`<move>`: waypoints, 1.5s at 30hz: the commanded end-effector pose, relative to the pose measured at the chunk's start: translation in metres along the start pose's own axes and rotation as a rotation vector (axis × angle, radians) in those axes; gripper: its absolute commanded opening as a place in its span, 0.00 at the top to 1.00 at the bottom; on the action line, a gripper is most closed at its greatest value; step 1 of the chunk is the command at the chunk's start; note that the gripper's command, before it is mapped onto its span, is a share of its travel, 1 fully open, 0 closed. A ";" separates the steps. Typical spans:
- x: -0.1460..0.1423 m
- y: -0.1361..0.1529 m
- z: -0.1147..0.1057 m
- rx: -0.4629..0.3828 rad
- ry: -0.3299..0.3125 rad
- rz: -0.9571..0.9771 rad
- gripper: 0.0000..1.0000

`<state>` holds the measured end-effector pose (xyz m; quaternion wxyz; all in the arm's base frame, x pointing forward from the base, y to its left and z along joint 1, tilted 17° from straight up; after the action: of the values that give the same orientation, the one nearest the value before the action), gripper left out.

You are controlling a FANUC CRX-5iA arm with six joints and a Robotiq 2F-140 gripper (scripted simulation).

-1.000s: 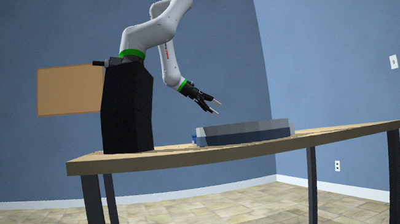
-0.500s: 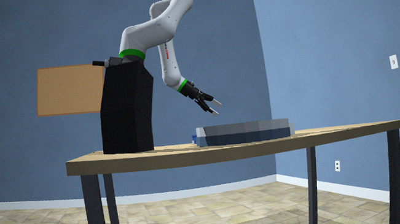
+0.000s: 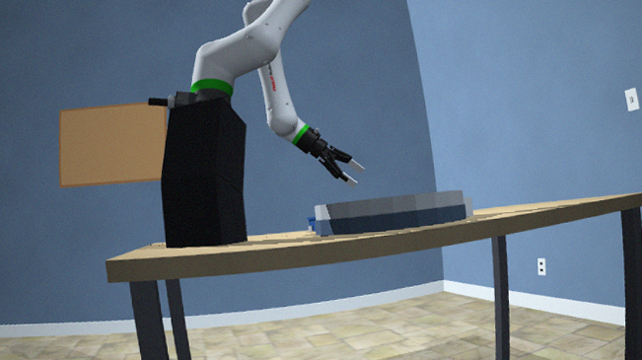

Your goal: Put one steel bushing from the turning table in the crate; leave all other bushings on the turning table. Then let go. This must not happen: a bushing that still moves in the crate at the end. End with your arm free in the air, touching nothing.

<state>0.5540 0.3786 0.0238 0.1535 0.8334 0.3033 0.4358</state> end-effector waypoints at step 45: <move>-0.295 0.184 0.024 0.262 -0.516 0.328 0.00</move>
<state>0.5313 0.0777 -0.0747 0.0664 0.9580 0.1857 0.2080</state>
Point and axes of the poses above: the point where the finger pads meet when closed, its own z axis out along the fingers, its own x axis across the jaws, y = z × x, the point moved 3 cm from there along -z, back along the fingers, and after that the axes turned 3 degrees about -z, right-handed, at the moved point
